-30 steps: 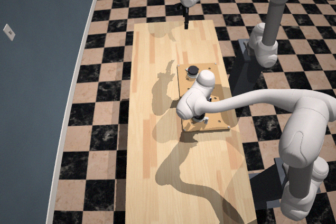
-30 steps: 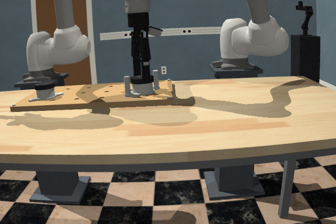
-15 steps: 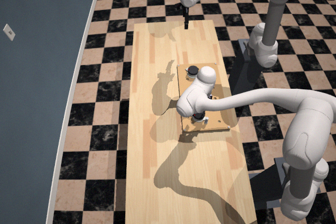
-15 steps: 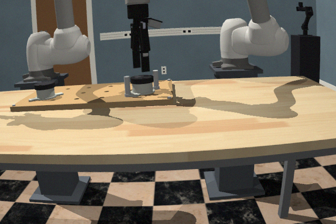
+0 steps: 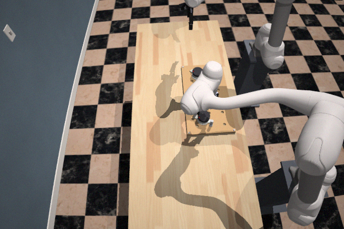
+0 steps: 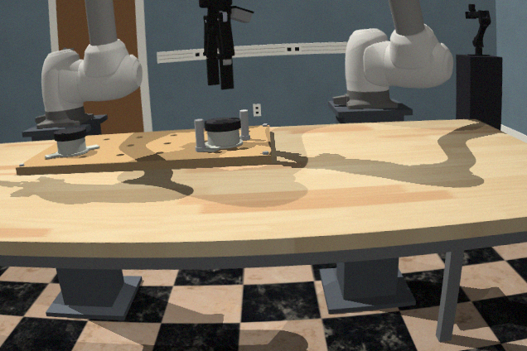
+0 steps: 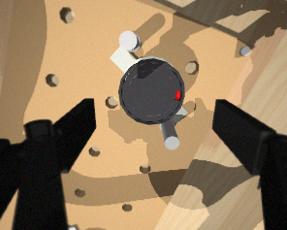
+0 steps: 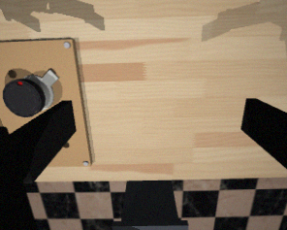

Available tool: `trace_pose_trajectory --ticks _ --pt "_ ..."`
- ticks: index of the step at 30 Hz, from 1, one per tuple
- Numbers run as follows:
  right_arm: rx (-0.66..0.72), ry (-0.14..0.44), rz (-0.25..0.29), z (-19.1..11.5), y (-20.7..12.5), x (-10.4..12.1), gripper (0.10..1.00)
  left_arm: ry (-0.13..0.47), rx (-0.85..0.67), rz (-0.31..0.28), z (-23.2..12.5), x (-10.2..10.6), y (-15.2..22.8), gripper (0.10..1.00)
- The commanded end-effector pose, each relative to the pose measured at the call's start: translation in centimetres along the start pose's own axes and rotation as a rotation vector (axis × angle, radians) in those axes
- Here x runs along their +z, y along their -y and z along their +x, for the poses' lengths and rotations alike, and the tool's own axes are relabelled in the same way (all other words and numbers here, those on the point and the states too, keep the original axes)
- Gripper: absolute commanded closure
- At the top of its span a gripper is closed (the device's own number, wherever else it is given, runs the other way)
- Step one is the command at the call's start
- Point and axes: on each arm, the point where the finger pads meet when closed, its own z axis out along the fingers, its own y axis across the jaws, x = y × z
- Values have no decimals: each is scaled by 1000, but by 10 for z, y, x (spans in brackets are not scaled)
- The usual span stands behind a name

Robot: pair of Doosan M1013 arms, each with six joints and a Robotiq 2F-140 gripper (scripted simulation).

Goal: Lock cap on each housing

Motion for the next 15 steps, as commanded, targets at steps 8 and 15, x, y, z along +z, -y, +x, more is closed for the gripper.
trace_pose_trajectory --ticks 8,15 --pt "0 -1 0 0 0 -1 98 0 0 -1 0 2 0 365" --pt "0 -1 0 0 0 -1 98 0 0 -1 0 2 0 403"
